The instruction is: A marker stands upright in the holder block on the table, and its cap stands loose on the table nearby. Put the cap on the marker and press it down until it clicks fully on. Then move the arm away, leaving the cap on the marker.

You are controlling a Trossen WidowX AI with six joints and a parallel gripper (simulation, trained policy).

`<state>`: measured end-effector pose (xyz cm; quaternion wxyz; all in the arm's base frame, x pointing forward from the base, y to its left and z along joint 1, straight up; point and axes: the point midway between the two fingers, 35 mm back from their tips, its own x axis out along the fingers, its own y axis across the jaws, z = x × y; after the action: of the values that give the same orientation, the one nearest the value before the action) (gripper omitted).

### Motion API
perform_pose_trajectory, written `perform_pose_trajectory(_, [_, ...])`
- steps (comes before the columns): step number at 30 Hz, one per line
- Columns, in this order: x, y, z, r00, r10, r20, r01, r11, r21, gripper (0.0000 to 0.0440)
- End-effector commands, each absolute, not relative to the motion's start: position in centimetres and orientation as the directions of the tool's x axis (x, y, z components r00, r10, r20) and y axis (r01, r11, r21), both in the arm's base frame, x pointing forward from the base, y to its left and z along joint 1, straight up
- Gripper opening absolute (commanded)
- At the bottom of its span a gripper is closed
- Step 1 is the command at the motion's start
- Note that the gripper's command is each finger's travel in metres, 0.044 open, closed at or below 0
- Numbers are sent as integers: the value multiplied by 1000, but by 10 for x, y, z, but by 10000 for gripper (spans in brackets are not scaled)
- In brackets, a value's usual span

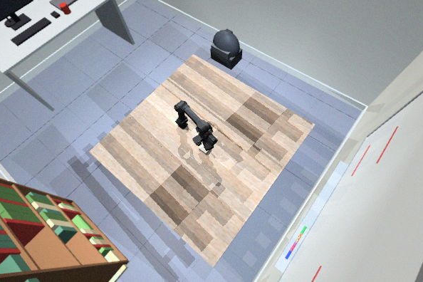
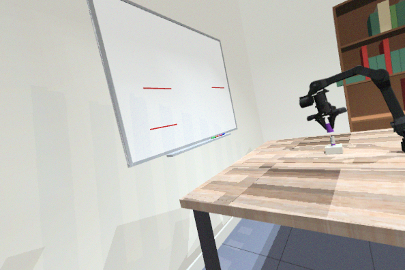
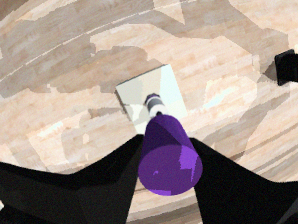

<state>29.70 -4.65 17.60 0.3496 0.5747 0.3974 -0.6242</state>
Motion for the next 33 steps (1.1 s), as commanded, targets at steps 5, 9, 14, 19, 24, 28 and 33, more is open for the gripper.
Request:
perform_pose_trajectory(5, [295,-49,164,-106,34,-994,885,-453,-110,4])
perform_pose_trajectory(9, [294,-50,158,-109,37,-993,881,-459,-114,0])
perform_pose_trajectory(14, [294,-51,150,-113,39,-993,878,-464,-118,0])
perform_pose_trajectory(19, [292,-50,139,-126,51,-991,880,-455,-136,0])
perform_pose_trajectory(24, [290,-48,127,-141,63,-988,881,-448,-154,0])
perform_pose_trajectory(28, [290,-47,117,-145,69,-987,885,-438,-161,0])
perform_pose_trajectory(33, [290,-47,106,-146,73,-987,891,-423,-163,0])
